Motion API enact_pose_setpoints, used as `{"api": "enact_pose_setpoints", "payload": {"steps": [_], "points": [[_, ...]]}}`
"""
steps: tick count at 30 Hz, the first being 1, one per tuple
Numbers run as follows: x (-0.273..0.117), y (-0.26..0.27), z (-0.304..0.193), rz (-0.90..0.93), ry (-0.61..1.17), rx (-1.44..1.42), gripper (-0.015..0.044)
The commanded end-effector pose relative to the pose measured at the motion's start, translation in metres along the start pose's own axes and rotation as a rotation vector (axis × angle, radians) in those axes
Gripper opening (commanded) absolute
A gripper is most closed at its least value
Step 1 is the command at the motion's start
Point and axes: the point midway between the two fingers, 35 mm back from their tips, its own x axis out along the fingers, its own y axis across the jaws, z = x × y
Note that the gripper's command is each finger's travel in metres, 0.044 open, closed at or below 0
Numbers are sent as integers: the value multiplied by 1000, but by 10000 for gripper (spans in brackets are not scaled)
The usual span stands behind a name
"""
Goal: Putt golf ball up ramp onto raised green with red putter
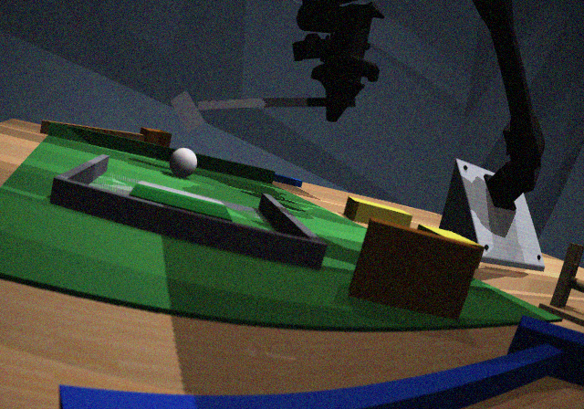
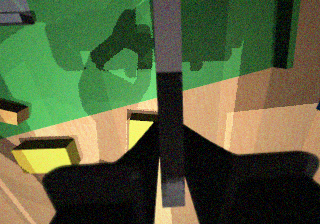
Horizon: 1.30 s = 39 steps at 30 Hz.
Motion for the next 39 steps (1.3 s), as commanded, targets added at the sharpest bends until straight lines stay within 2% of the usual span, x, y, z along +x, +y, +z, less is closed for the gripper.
{"api": "enact_pose_setpoints", "payload": {"steps": [1, 9, 32, 39], "points": [[3, -2, 4, -10, -11, -1, 0], [35, -2, 4, -9, -11, -1, 0], [65, -2, 4, -8, -11, -1, 0], [62, -2, 5, -15, -7, -7, 0]]}}
